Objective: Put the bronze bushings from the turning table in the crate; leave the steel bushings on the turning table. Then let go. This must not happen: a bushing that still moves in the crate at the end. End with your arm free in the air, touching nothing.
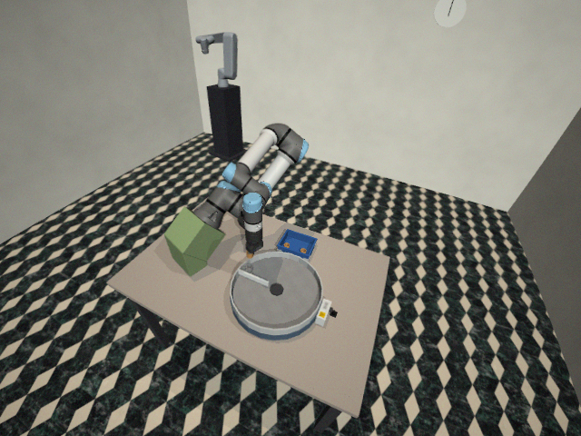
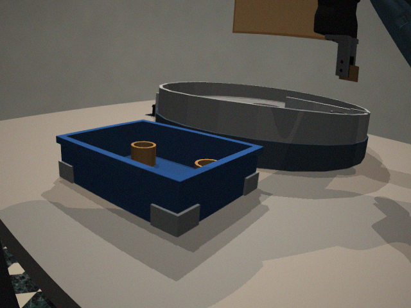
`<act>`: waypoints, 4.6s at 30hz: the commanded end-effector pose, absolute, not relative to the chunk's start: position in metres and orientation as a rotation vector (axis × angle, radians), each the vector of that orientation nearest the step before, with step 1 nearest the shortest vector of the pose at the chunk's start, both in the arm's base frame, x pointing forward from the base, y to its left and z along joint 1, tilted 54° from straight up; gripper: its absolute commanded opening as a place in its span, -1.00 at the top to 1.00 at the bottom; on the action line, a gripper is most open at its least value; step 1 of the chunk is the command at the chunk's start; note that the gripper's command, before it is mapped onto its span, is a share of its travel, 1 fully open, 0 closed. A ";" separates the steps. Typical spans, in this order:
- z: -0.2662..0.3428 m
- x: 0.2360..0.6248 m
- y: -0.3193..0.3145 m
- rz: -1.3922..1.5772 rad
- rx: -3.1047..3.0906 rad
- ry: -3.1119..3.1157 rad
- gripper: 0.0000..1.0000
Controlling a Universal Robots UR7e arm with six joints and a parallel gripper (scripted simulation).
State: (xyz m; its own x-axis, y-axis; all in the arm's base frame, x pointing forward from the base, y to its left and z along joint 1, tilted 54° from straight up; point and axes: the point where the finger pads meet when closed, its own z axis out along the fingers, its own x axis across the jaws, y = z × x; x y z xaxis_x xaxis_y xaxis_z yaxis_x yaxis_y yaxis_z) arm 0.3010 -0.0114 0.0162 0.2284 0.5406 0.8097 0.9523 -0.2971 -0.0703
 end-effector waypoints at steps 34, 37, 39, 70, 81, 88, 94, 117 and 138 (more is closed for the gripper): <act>0.132 0.348 0.062 -0.928 -1.932 -1.373 1.00; 0.141 0.351 0.068 -0.928 -1.932 -1.373 1.00; 0.141 0.351 0.068 -0.928 -1.932 -1.373 1.00; 0.229 0.386 0.124 -0.929 -1.931 -1.375 1.00; 0.229 0.386 0.124 -0.929 -1.931 -1.375 1.00; 0.215 0.392 0.145 -0.929 -1.930 -1.374 1.00; 0.215 0.392 0.145 -0.929 -1.930 -1.374 1.00; 0.197 0.399 0.175 -0.928 -1.929 -1.371 1.00; 0.184 0.404 0.194 -0.927 -1.929 -1.370 1.00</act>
State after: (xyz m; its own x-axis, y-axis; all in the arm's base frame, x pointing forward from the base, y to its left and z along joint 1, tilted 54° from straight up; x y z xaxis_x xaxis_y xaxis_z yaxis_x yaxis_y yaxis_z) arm 0.4032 0.1907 0.1865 0.2264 0.5406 0.8102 0.9533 -0.2939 -0.0703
